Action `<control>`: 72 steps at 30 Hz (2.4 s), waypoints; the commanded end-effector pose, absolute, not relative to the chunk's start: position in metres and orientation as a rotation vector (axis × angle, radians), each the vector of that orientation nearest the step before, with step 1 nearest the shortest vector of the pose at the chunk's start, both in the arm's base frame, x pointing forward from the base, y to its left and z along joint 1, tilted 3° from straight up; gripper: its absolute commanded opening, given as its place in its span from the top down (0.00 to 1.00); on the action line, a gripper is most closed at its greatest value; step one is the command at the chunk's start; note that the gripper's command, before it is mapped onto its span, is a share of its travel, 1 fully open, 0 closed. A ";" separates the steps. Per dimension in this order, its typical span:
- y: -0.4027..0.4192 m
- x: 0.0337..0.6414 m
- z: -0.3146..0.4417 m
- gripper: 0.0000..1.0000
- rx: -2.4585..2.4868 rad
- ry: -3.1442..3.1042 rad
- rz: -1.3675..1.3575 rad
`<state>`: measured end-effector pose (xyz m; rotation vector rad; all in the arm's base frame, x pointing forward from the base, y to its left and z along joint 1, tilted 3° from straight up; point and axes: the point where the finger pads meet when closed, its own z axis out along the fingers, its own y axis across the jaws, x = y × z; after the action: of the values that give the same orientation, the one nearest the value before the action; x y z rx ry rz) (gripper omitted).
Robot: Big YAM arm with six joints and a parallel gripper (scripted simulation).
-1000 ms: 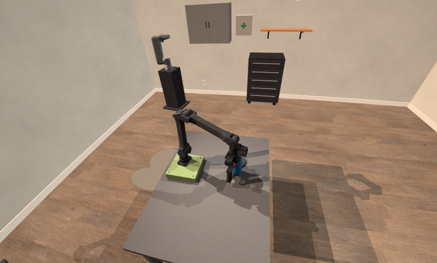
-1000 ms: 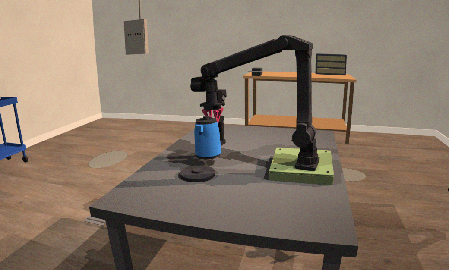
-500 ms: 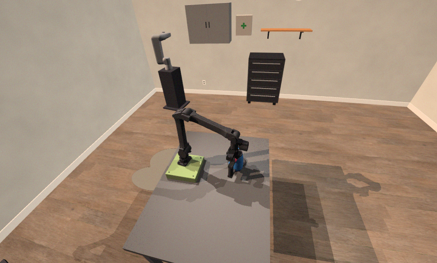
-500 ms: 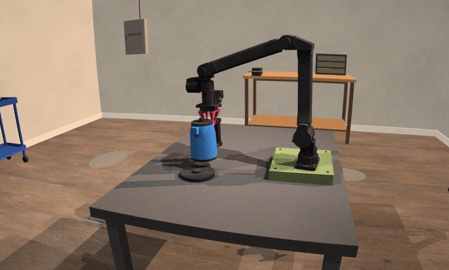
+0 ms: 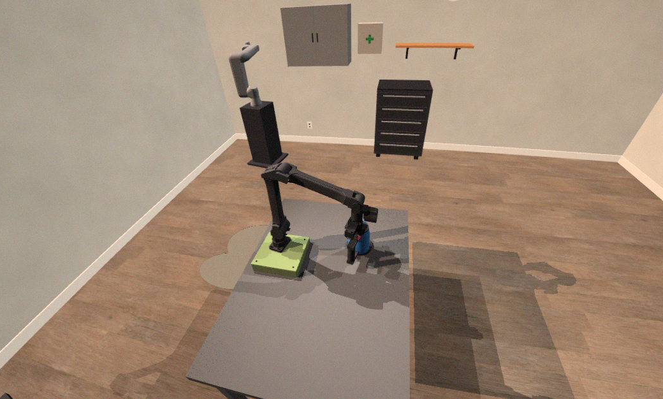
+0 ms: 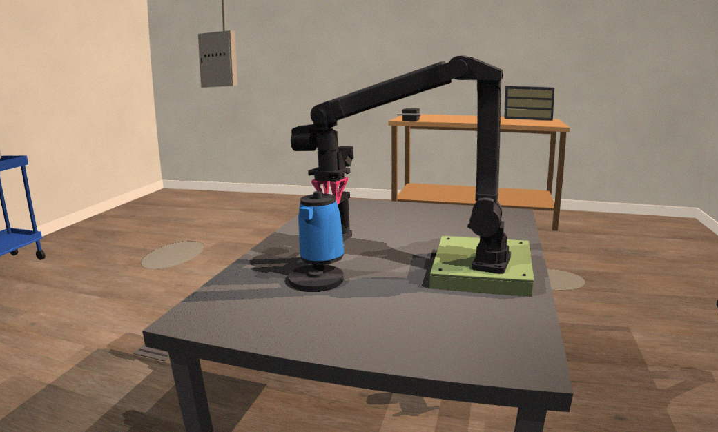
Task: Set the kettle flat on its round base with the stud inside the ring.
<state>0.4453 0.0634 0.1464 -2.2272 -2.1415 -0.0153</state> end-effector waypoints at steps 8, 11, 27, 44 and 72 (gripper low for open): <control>0.088 0.451 0.180 1.00 -2.277 -2.157 -0.125; 0.094 0.452 0.182 1.00 -2.278 -2.159 -0.131; 0.115 0.456 0.193 1.00 -2.284 -2.166 -0.167; 0.120 0.457 0.195 1.00 -2.285 -2.164 -0.174; 0.121 0.456 0.195 1.00 -2.280 -2.169 -0.174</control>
<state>0.4362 0.1094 0.1493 -2.2493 -2.1252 -0.0135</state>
